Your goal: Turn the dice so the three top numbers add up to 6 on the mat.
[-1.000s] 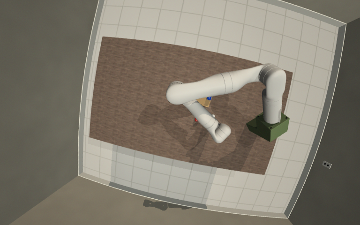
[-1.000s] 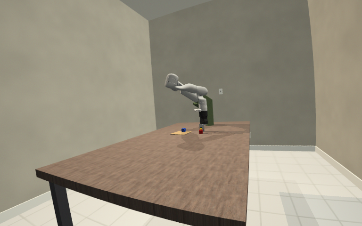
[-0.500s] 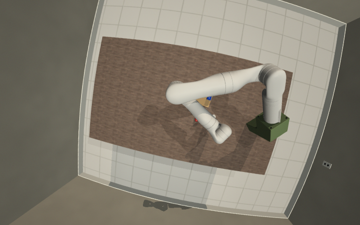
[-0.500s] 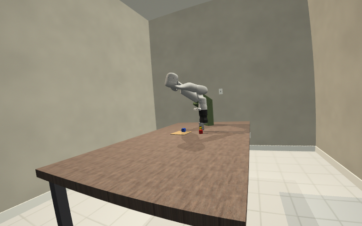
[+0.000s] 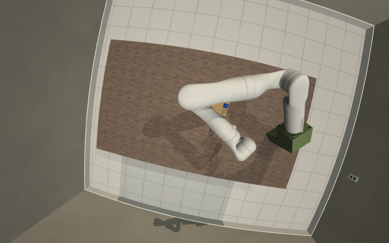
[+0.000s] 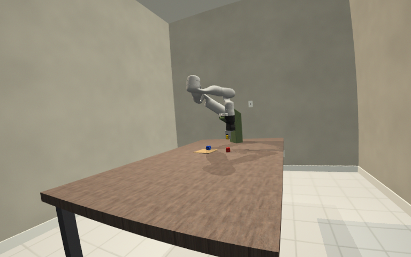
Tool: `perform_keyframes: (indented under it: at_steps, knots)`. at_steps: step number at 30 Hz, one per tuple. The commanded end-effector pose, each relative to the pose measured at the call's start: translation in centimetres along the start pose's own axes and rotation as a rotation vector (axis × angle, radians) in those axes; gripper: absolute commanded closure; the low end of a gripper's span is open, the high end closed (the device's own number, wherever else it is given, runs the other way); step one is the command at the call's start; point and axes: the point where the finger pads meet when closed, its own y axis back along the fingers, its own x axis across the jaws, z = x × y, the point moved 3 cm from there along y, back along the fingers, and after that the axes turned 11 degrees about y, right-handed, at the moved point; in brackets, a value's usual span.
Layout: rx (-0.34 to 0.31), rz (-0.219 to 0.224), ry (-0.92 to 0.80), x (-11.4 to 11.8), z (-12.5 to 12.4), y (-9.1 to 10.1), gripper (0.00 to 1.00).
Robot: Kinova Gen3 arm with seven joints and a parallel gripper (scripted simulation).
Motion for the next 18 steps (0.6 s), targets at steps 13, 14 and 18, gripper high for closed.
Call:
perform_keyframes:
  at_steps: [13, 14, 18]
  knots:
    - [0.004, -0.018, -0.002, -0.54, -0.22, 1.94, 0.43]
    - [0.004, -0.018, -0.002, -0.54, -0.22, 1.94, 0.43]
    - [0.004, -0.018, 0.0, -0.53, -0.27, 1.94, 0.43]
